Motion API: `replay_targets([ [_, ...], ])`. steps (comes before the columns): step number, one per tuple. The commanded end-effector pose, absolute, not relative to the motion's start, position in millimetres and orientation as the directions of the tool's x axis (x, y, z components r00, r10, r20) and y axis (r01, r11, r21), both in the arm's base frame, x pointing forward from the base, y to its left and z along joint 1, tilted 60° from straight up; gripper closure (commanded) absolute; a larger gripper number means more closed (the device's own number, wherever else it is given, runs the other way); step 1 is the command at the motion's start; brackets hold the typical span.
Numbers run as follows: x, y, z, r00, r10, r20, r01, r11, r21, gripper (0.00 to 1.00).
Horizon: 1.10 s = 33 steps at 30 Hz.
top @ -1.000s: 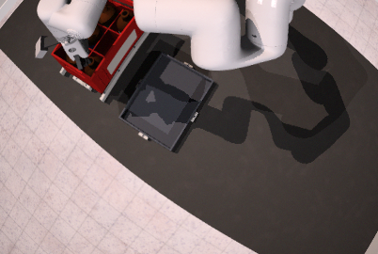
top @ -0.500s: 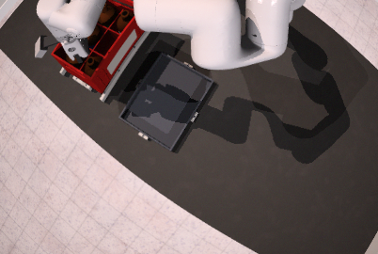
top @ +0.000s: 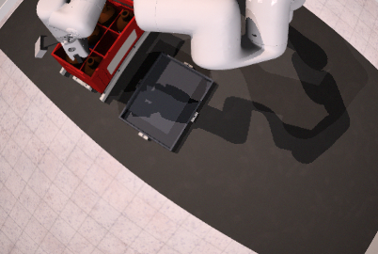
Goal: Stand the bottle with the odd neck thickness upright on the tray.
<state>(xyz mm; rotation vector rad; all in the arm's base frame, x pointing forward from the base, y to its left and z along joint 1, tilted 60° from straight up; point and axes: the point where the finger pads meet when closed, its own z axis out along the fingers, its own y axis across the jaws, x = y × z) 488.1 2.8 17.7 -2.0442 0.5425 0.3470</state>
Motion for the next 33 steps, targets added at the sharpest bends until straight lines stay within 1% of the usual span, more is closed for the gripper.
replay_targets([
  [1,489,1,18,0.861,-0.239,-0.448,-0.507,-0.443,-0.739,1.00],
  [7,488,0,17,0.861,-0.239,-0.448,-0.508,-0.443,-0.739,1.00],
  [9,463,-19,-8,0.859,-0.247,-0.448,-0.511,-0.446,-0.735,1.00],
  [14,458,-23,-13,0.859,-0.248,-0.448,-0.512,-0.447,-0.734,1.00],
  [15,444,-32,-26,0.858,-0.250,-0.448,-0.513,-0.448,-0.732,1.00],
  [29,378,-60,-73,0.859,-0.247,-0.449,-0.512,-0.447,-0.733,1.00],
  [31,378,-60,-73,0.859,-0.247,-0.449,-0.512,-0.447,-0.733,1.00],
  [32,362,-64,-83,0.860,-0.244,-0.449,-0.510,-0.446,-0.735,1.00],
  [33,357,-65,-85,0.860,-0.243,-0.449,-0.510,-0.445,-0.736,1.00],
])
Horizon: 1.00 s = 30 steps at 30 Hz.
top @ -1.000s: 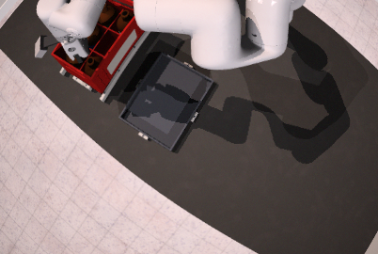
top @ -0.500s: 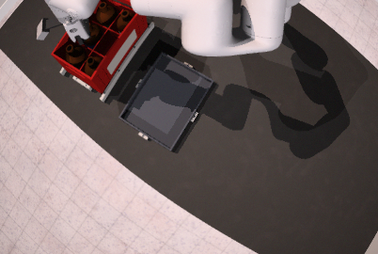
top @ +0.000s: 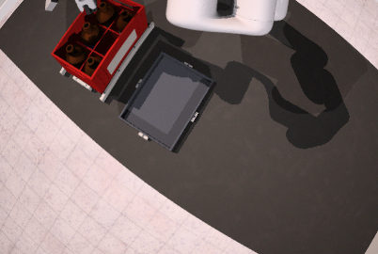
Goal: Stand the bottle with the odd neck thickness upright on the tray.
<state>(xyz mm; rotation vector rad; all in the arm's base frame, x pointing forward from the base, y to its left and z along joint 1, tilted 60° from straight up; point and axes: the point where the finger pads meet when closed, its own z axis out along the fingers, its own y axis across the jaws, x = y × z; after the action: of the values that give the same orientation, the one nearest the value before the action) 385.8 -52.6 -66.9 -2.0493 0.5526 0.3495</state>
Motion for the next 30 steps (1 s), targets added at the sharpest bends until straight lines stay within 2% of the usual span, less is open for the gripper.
replay_targets([
  [1,353,-66,-88,0.860,-0.242,-0.448,-0.509,-0.445,-0.737,1.00],
  [12,340,-68,-94,0.861,-0.239,-0.448,-0.507,-0.443,-0.739,1.00],
  [13,340,-68,-94,0.861,-0.239,-0.448,-0.507,-0.443,-0.739,0.35],
  [30,340,-68,-94,0.861,-0.239,-0.448,-0.507,-0.443,-0.739,0.35],
])
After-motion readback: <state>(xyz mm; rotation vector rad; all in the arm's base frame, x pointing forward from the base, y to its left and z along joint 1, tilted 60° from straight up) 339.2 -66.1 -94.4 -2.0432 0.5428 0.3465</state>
